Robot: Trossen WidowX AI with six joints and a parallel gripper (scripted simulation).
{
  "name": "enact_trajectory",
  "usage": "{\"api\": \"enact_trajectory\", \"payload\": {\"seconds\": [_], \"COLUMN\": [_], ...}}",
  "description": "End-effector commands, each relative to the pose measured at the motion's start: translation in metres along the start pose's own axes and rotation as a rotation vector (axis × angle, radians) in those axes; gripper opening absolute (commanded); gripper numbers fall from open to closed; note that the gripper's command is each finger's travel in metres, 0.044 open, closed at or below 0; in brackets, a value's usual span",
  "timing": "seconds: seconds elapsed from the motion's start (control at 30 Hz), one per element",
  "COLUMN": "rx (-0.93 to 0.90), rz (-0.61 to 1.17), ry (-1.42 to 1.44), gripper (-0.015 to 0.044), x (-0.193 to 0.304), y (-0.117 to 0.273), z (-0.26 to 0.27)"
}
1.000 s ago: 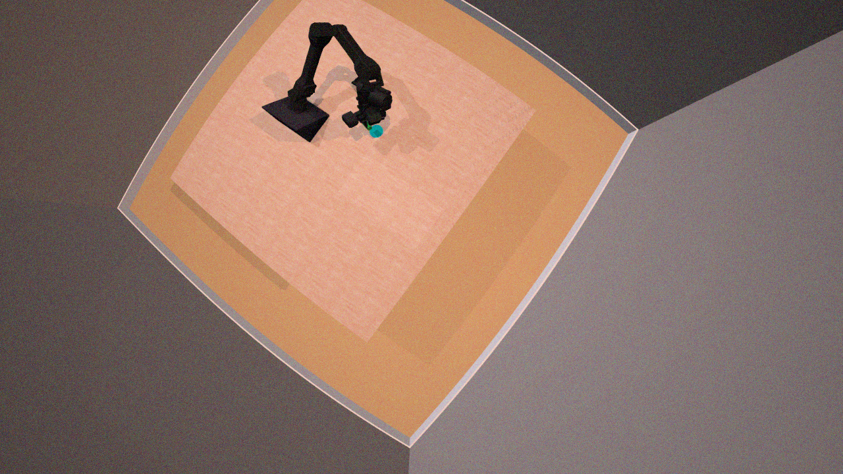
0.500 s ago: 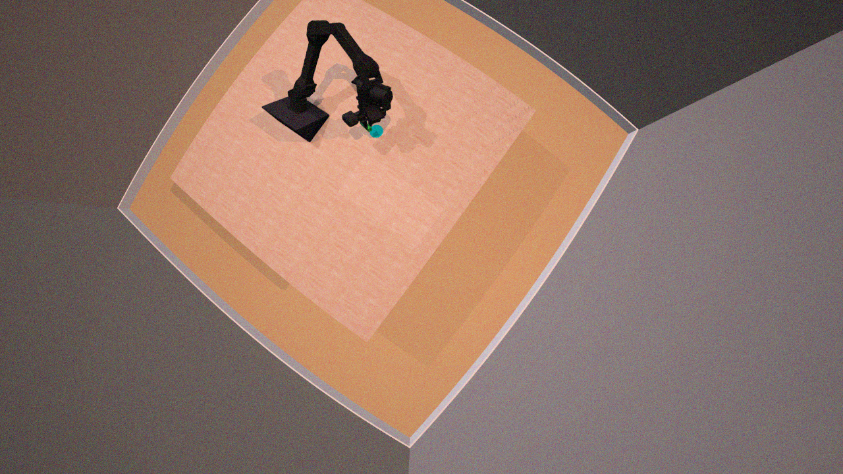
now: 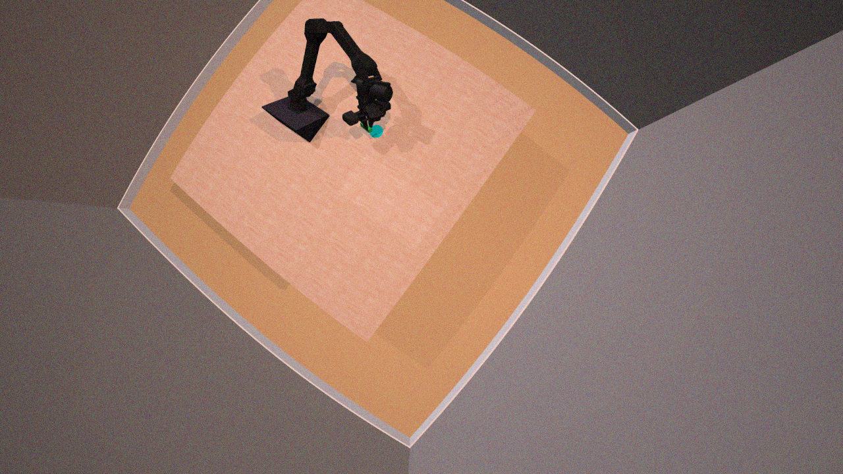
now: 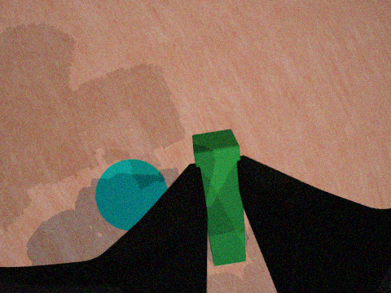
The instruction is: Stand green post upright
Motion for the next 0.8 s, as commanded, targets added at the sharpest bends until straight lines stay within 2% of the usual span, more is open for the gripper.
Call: {"api": "enact_trajectory", "payload": {"seconds": [0.0, 0.77], "rx": [0.014, 0.058], "rz": [-0.017, -0.163], "ry": [-0.004, -0.012], "gripper": [0.0023, 0.0023], "x": [0.003, 0.0105], "y": [-0.0018, -0.0043], "z": [-0.0002, 0.0046]}}
Point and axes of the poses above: the point midway between the two fingers, 35 mm back from their tips, its own y axis back along the fingers, its own z axis across the jaws, x = y × z, the point moved 6 cm from there along y, back along the fingers, and after that the axes turned 2 degrees about y, right-handed, at the moved point
